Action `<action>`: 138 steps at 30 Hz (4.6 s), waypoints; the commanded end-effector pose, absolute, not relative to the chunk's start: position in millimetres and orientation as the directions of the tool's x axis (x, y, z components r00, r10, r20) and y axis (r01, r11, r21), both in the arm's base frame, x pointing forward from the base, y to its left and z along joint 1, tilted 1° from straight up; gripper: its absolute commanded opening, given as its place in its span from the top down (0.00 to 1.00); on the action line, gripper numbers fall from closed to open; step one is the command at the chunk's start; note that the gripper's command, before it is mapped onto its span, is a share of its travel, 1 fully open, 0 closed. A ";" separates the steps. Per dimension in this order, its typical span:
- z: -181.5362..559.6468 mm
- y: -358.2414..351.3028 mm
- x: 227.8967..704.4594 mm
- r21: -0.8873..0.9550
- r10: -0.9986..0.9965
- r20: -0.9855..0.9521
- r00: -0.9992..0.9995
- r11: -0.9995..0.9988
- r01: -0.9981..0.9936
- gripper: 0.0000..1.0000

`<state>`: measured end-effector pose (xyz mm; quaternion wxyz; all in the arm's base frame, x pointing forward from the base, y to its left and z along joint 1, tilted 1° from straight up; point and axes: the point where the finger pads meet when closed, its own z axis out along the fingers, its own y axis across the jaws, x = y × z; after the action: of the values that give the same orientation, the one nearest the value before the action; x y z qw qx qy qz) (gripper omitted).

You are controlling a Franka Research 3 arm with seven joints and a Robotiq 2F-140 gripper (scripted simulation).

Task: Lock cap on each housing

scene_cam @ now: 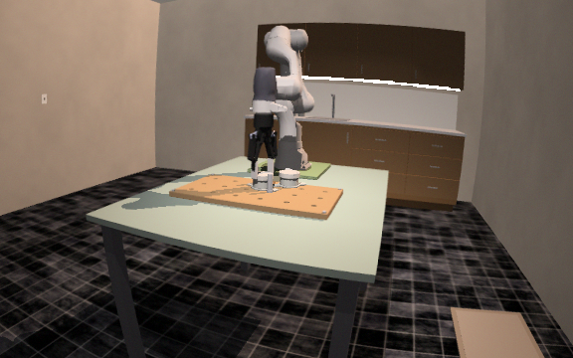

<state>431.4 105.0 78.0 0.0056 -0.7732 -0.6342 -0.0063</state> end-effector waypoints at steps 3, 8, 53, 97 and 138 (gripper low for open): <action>77.2 104.3 431.2 0.004 0.925 0.012 0.380 -0.380 0.925 0.90; 77.2 104.3 431.2 0.003 0.884 0.012 0.467 -0.467 0.884 0.90; 77.2 104.3 431.3 -0.003 0.566 0.012 0.825 -0.825 0.566 0.90; 77.2 104.3 431.3 -0.007 0.211 0.010 0.978 -0.978 0.211 0.90; 77.2 104.3 431.3 -0.007 0.211 0.010 0.978 -0.978 0.211 0.22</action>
<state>431.0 106.0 78.0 0.0053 -0.9939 -0.1101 -0.0041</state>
